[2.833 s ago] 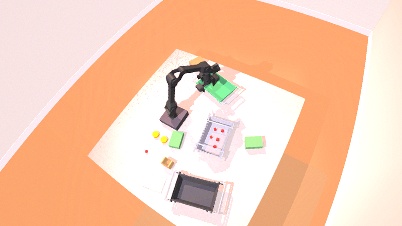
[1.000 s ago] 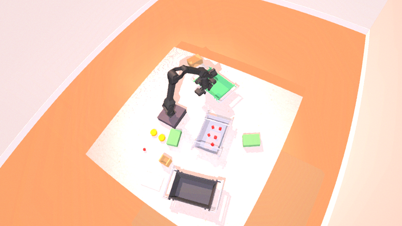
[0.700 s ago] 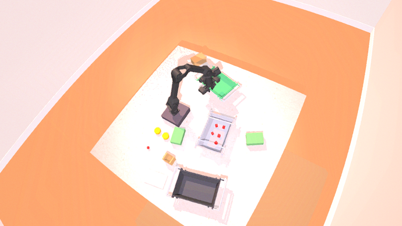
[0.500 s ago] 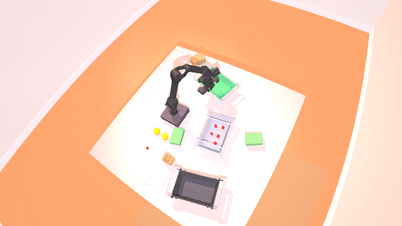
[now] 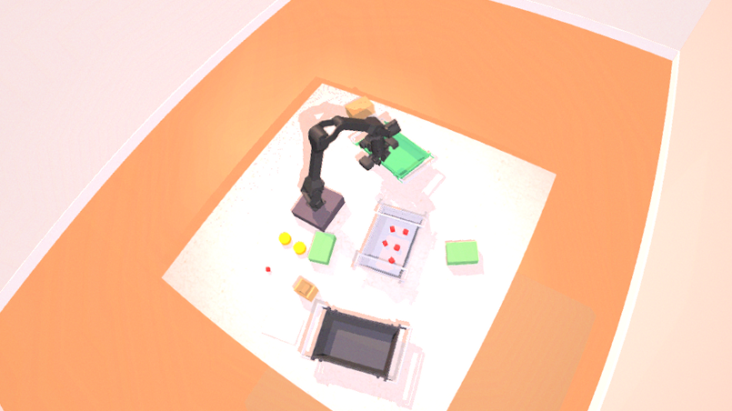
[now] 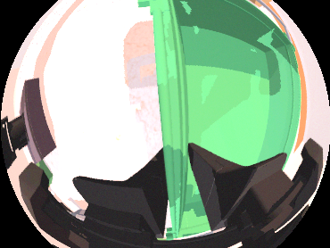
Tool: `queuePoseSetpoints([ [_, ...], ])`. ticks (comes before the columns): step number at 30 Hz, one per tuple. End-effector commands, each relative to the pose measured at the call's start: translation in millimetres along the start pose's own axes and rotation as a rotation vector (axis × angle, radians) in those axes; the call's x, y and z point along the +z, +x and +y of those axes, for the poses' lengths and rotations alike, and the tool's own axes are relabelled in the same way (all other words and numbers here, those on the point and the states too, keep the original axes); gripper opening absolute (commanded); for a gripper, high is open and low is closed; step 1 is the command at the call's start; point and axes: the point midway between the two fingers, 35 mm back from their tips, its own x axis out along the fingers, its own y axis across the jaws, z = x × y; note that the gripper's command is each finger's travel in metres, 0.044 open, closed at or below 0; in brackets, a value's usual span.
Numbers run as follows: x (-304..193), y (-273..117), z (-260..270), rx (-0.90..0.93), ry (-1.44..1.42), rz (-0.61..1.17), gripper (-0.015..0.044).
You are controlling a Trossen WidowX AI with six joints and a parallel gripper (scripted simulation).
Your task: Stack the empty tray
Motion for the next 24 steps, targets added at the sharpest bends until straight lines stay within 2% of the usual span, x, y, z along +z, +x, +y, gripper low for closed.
queuePoseSetpoints([
  [1, -0.4, -30.2, -1.9, -0.009, -0.002, 0.001, 0.0000],
  [6, 0.0, -60.7, 0.7, -0.009, -0.002, 0.001, 0.0000],
  [24, 0.1, -61.9, 0.9, -0.009, -0.002, 0.001, 0.0000],
])
